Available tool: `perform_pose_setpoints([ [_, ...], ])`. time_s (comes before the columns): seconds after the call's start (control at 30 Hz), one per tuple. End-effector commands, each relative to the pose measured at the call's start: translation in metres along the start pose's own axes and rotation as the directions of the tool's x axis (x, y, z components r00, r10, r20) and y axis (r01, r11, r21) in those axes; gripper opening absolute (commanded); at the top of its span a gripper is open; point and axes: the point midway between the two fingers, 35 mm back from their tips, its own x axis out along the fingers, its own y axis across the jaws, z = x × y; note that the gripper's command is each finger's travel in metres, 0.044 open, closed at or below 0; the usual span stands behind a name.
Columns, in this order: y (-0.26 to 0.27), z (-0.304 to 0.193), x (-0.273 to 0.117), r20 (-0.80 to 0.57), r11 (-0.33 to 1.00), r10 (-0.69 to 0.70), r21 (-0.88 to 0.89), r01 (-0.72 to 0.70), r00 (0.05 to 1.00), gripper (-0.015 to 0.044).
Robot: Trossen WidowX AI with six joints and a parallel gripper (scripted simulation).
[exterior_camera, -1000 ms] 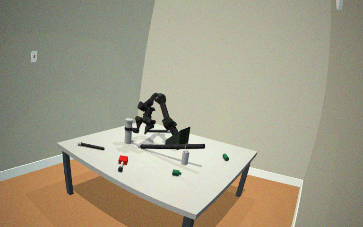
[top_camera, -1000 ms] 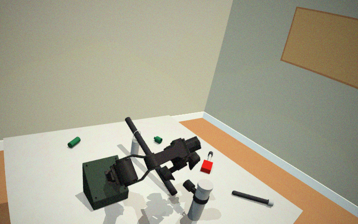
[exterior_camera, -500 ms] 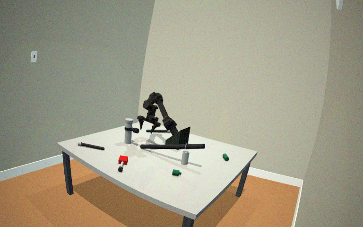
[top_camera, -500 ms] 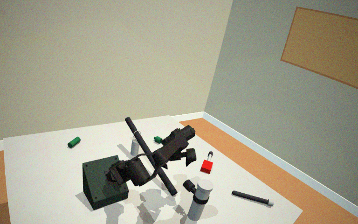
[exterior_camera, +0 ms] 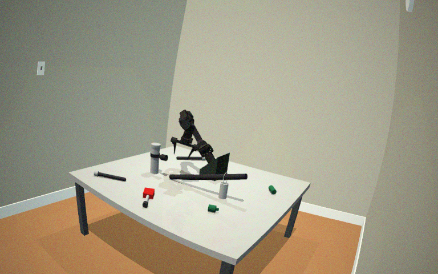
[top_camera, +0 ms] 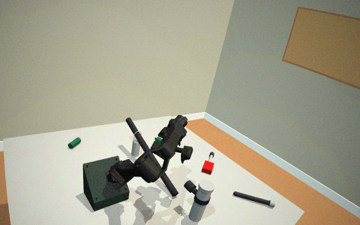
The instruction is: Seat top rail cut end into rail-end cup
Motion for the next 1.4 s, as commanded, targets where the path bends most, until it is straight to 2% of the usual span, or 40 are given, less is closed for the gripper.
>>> perform_pose_setpoints([
  [0.0,0.015,0.026,-0.038,0.009,0.86,-0.114,0.501,0.094,0.993,0.044],
  [0.23,0.022,0.031,-0.048,0.019,0.736,-0.146,0.671,0.095,0.989,0.044],
  [0.93,0.022,0.031,-0.047,0.016,0.744,-0.144,0.662,0.097,0.99,0.044],
  [1.07,0.024,0.033,-0.037,-0.031,0.865,-0.107,0.49,0.109,0.994,0.044],
  [1.2,0.028,0.036,-0.019,-0.113,0.987,-0.04,0.148,0.057,0.993,0.044],
  [1.27,0.03,0.037,-0.01,-0.155,0.999,-0.003,-0.033,-0.002,0.988,0.044],
  [1.37,0.034,0.037,0.006,-0.216,0.95,0.054,-0.29,-0.117,0.975,0.044],
])
